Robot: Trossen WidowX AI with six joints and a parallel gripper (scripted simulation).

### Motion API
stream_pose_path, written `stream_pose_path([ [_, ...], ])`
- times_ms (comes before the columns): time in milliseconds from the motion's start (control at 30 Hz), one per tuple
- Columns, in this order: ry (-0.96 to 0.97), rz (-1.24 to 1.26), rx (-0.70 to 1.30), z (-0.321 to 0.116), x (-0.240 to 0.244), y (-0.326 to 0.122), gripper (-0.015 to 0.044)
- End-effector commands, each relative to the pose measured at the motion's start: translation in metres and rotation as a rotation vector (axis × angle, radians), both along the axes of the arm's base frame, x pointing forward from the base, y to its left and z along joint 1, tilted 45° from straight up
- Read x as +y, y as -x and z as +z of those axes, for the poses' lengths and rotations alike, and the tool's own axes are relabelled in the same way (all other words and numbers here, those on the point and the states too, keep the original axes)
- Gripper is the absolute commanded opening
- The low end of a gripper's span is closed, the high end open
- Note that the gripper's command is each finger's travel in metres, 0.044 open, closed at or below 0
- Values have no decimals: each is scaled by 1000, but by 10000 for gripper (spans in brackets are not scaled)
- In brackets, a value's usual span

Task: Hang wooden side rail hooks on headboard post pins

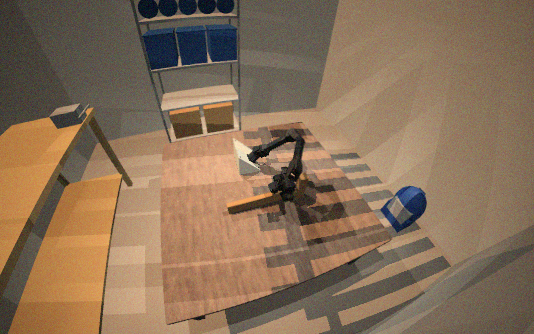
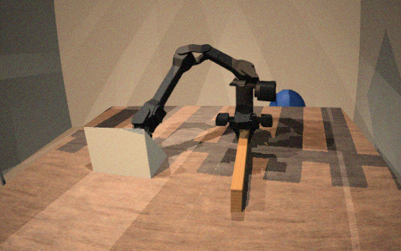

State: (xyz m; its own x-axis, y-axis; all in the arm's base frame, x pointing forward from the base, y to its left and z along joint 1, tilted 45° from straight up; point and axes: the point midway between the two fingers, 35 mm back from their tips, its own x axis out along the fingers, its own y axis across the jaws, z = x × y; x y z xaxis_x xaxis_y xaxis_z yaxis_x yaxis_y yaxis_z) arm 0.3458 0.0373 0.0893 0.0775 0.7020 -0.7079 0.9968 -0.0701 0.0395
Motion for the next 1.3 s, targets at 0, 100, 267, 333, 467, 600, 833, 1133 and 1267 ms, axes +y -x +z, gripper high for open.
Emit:
stream_pose_path([
  [0,-1,-7,-6,3,-1,-2,0],
  [100,-1,-7,-6,4,-1,-2,0],
  [267,-1,-7,-6,4,0,-2,0],
  [333,-1,-7,-6,4,0,-2,0],
  [467,-1,-7,-6,4,0,-2,0],
  [600,-1,-7,-6,5,0,-2,0],
  [833,-1,-7,-6,5,1,-2,0],
  [1133,-1,-7,-6,6,2,-2,0],
  [1267,-1,-7,-6,6,2,-2,0],
])
